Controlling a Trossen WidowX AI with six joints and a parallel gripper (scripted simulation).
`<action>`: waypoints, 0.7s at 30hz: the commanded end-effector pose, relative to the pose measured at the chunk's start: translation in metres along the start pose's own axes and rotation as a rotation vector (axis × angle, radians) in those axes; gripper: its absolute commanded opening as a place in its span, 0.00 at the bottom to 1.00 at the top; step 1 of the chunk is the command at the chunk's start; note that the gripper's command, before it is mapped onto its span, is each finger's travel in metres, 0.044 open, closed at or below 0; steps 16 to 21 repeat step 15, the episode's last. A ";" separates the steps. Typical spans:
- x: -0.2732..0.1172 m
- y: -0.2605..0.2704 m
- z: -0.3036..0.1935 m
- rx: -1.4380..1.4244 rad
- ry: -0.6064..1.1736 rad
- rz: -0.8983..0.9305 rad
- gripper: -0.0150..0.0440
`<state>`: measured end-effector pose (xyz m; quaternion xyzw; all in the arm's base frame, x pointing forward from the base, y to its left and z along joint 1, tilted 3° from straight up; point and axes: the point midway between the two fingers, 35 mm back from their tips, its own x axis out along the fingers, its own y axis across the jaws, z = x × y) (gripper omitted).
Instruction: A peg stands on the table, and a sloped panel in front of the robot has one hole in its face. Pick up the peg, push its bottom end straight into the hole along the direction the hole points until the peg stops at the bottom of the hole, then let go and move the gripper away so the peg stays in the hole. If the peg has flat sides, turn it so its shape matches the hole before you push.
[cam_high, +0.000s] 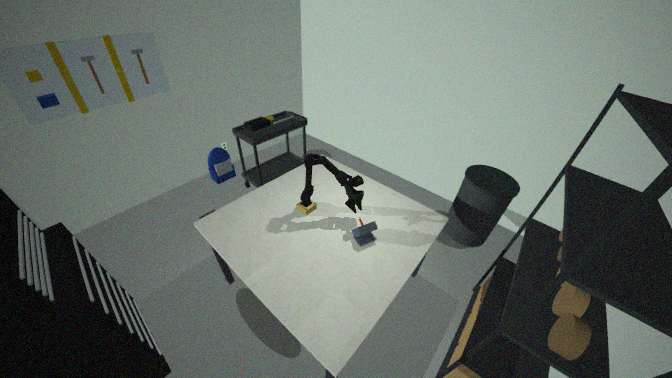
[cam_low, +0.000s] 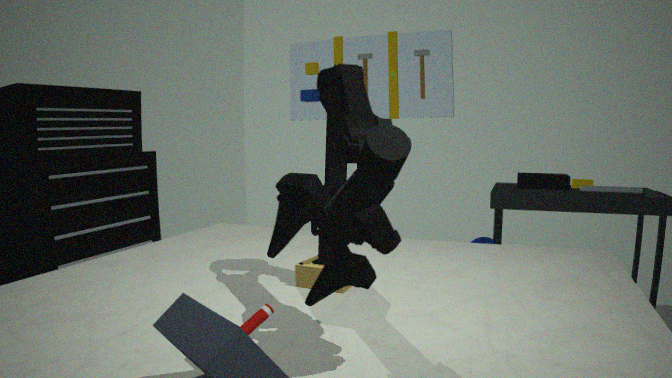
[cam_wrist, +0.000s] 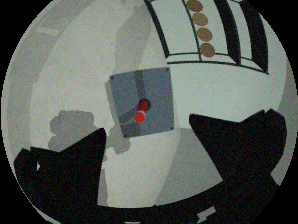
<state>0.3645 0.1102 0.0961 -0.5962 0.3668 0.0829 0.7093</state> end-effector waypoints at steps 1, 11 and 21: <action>-0.010 0.000 0.000 0.004 -0.002 -0.005 1.00; -0.026 0.001 0.000 0.003 -0.002 -0.005 1.00; -0.027 0.001 0.000 0.003 -0.002 -0.004 1.00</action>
